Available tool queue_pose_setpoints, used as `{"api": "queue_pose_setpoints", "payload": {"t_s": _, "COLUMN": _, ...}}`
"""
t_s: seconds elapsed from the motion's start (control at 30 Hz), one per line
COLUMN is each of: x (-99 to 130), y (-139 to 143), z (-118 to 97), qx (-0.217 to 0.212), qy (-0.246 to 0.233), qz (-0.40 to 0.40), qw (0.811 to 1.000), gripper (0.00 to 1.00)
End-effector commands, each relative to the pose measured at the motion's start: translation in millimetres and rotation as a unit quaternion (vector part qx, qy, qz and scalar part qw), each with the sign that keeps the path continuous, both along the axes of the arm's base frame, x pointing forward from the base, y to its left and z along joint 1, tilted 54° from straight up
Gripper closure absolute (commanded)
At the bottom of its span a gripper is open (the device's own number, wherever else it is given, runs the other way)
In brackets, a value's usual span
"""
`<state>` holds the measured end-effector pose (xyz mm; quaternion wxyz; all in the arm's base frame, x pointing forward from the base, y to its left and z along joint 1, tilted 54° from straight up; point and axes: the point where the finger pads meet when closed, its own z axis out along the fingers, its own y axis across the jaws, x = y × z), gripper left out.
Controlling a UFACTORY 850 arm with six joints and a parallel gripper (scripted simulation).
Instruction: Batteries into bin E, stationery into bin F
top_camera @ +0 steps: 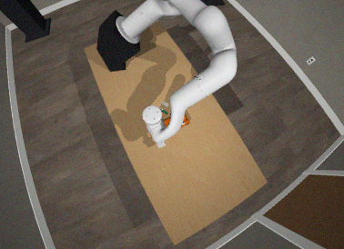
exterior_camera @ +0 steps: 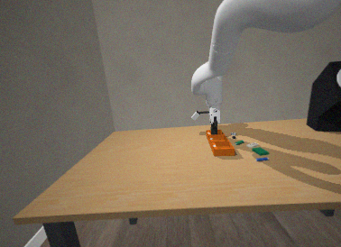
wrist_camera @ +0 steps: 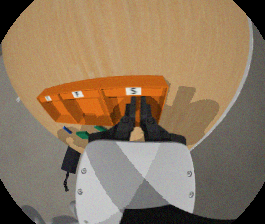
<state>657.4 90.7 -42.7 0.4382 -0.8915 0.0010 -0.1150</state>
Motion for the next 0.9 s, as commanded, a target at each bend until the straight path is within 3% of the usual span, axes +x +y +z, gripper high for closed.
{"api": "queue_pose_setpoints", "payload": {"t_s": 0.0, "x": 1, "y": -1, "z": 1, "qx": 0.0, "qy": -0.001, "qz": -0.001, "qw": 1.0, "gripper": 0.93}}
{"api": "queue_pose_setpoints", "payload": {"t_s": 0.87, "x": -4, "y": -17, "z": 13, "qx": 0.0, "qy": -0.001, "qz": 0.0, "qw": 1.0, "gripper": 0.93}}
